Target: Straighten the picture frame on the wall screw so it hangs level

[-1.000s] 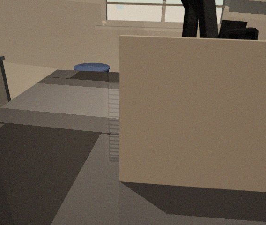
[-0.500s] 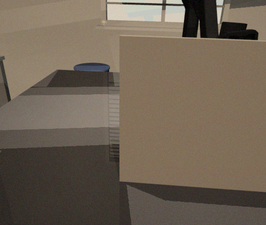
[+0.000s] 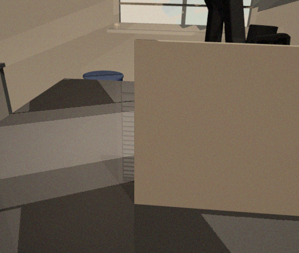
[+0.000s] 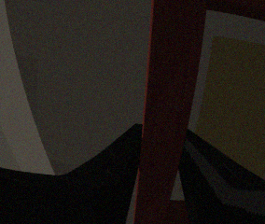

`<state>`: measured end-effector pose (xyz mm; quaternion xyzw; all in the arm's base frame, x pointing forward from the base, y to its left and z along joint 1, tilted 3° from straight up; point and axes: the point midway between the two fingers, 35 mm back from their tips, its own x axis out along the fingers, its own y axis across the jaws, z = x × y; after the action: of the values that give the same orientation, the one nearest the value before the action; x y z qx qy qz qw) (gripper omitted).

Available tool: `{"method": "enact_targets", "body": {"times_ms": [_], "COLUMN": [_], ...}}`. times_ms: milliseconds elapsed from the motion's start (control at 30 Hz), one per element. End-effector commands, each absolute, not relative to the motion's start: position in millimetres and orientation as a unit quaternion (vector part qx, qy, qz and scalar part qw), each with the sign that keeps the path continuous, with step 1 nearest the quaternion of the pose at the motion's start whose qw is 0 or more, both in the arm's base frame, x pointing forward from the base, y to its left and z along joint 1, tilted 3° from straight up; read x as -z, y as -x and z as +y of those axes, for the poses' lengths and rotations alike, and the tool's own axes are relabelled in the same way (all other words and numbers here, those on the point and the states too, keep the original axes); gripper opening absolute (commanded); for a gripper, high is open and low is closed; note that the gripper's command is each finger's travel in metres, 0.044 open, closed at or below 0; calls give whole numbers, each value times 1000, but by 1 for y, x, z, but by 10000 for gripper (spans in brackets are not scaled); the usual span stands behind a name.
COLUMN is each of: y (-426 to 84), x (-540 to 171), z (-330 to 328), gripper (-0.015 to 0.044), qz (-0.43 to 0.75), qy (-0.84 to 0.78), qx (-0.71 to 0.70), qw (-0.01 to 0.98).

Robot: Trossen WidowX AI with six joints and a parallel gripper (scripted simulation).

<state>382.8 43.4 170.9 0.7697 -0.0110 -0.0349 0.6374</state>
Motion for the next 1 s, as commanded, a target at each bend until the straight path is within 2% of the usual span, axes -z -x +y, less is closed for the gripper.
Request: {"method": "enact_targets", "body": {"times_ms": [0,833,967], "y": [-383,-383,-383], "x": [-171,-170,-170], "z": [44,44,44], "gripper": [0,0,105], "qz": [-11,-9,-8], "qy": [-768,-716,-722], "qx": [35,36,37], "qw": [639,697,691]}}
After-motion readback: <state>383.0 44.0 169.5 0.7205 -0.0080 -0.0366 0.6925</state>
